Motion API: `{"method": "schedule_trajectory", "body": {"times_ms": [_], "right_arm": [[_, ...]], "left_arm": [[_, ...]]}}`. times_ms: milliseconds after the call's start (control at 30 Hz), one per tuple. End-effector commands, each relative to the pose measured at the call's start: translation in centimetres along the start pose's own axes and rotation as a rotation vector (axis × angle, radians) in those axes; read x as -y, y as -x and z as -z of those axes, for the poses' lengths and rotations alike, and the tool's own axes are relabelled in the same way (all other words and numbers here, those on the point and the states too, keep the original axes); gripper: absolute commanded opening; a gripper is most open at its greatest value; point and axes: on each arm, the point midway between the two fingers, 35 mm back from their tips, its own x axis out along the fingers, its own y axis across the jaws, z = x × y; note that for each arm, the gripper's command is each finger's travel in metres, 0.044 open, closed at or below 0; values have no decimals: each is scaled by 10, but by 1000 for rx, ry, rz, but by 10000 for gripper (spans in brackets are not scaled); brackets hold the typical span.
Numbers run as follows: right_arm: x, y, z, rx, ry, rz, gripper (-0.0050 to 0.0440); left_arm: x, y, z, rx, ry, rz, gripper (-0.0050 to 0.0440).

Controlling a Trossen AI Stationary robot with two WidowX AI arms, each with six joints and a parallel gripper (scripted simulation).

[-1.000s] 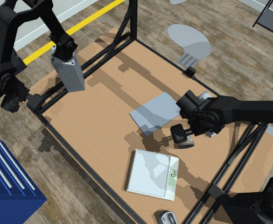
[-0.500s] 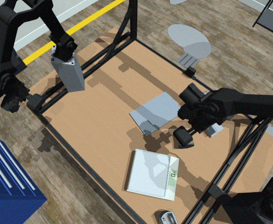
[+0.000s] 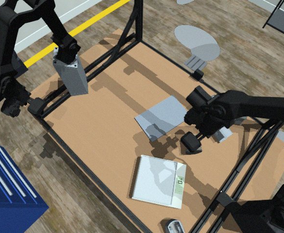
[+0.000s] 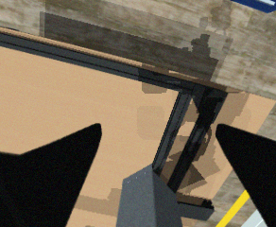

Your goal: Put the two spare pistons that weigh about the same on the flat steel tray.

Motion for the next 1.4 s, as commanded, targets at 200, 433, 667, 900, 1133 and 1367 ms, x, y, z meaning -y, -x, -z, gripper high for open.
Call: {"method": "schedule_trajectory", "body": {"times_ms": [200, 433, 667, 900, 1133, 1367], "right_arm": [[0, 0, 0, -1, 0, -1, 440], [0, 0, 0, -1, 0, -1, 440], [0, 0, 0, -1, 0, -1, 440], [0, 0, 0, -1, 0, -1, 440], [0, 0, 0, -1, 0, -1, 440], [0, 0, 0, -1, 0, -1, 440]], "left_arm": [[-28, -5, 12, -25, 123, -8, 378], [-54, -7, 26, -32, 208, -9, 378], [-83, -8, 45, -33, 299, -8, 378], [-103, -7, 61, -28, 386, -6, 378], [-128, -6, 86, -17, 479, -3, 378], [-144, -4, 105, -6, 540, 0, 378]]}}
